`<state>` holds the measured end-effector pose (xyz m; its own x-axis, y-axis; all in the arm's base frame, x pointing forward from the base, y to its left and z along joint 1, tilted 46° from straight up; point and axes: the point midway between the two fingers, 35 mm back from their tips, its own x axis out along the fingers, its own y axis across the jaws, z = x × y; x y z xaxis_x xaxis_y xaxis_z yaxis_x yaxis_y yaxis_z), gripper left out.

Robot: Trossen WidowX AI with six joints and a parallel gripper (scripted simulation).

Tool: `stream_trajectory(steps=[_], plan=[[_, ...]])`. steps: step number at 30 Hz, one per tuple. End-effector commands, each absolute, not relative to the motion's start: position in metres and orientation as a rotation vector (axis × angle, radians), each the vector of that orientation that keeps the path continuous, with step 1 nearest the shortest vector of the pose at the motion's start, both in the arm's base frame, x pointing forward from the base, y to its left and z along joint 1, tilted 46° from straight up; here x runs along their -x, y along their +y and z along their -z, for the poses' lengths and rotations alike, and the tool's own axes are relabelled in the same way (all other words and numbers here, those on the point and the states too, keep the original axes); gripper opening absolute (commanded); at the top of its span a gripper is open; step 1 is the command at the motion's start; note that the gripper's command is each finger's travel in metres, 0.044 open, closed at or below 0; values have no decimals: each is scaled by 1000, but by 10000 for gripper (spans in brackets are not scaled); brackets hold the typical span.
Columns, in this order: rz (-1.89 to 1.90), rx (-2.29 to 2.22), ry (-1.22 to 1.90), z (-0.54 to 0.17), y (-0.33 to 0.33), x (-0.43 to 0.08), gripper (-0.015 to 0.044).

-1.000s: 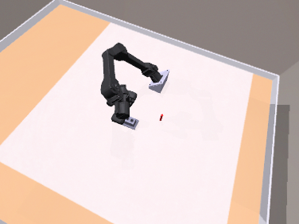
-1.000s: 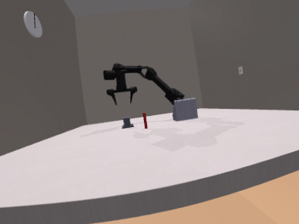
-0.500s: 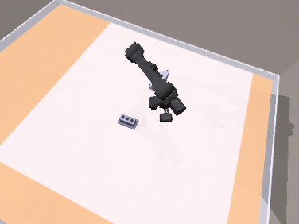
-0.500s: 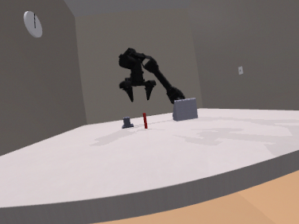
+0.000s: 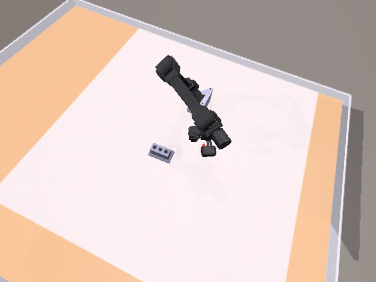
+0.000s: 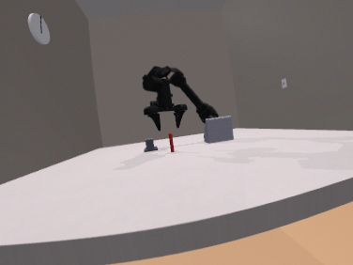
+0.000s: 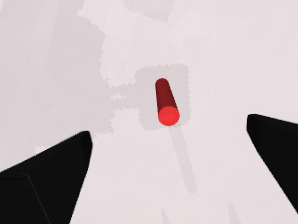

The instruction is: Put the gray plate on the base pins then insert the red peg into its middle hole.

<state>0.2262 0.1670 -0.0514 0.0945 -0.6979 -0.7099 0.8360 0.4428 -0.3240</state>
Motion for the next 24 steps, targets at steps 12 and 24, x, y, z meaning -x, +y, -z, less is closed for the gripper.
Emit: stream_trajectory(steps=[12,24], plan=[[1142,-172,932,68,151,-228,440],[1143,-171,931,81,137,-230,440]])
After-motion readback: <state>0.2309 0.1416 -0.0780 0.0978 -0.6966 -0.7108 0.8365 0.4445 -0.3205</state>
